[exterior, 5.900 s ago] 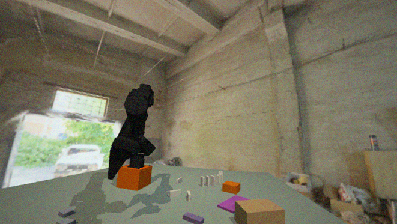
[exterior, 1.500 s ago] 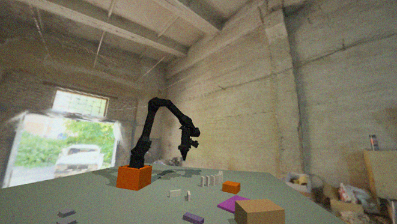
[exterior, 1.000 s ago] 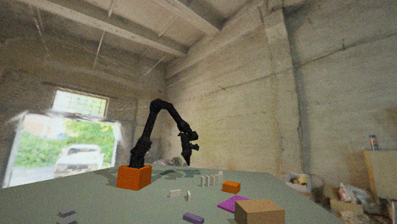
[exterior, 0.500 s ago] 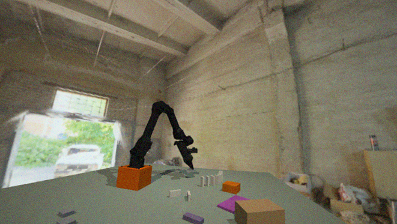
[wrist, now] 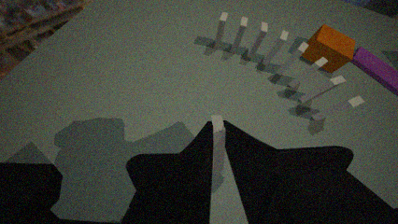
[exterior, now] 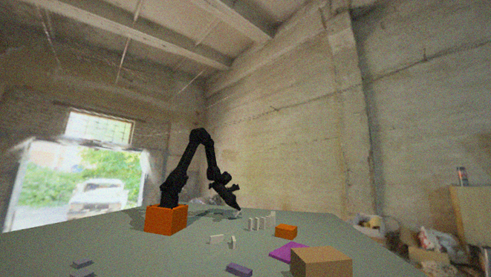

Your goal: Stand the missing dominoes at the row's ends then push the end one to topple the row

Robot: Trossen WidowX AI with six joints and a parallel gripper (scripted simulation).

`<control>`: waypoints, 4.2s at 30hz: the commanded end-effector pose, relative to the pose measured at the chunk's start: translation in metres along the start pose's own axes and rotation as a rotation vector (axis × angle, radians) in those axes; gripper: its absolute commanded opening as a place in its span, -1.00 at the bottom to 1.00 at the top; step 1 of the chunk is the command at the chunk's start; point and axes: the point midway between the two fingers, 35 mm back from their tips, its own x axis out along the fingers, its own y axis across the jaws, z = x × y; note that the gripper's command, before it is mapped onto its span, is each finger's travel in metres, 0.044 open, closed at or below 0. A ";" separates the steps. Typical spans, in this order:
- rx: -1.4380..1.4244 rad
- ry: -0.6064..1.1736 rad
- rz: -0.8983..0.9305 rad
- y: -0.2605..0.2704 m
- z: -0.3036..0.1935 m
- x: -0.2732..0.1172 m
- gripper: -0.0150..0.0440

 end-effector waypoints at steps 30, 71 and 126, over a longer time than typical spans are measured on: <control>0.100 -0.506 -0.096 -0.025 -0.022 -0.053 -0.39; 0.216 -0.613 -0.156 -0.049 -0.049 -0.063 -0.39; 0.293 -0.467 -0.088 -0.025 -0.018 -0.044 1.00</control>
